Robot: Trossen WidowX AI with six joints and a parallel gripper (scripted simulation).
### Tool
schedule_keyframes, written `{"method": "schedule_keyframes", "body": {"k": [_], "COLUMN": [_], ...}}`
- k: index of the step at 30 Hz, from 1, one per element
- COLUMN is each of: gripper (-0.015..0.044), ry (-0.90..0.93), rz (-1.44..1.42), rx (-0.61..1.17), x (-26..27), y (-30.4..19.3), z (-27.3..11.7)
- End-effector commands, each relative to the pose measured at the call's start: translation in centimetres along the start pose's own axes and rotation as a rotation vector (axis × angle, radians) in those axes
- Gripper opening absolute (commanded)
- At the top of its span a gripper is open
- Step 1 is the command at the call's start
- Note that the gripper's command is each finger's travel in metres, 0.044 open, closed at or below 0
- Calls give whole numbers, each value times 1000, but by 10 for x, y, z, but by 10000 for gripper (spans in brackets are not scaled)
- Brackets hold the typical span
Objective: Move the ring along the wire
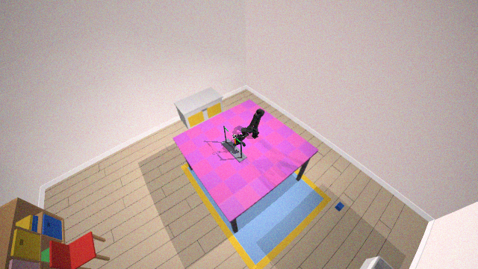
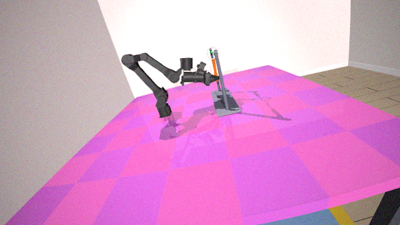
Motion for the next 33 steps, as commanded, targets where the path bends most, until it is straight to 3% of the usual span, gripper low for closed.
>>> {"method": "schedule_keyframes", "body": {"k": [1,33], "gripper": [-150,-150], "ry": [-9,-17], "rz": [28,75], "rx": [-5,-9], "x": [7,45], "y": [-1,-4], "z": [0,2]}}
Point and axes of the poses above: the point midway between the two fingers, 35 mm back from their tips, its own z axis out along the fingers, its own x axis across the jaws, y = z × x, the point moved 4 cm from there along -z, back along the fingers, and after that the axes turned 10 degrees about z, right-handed, at the moved point
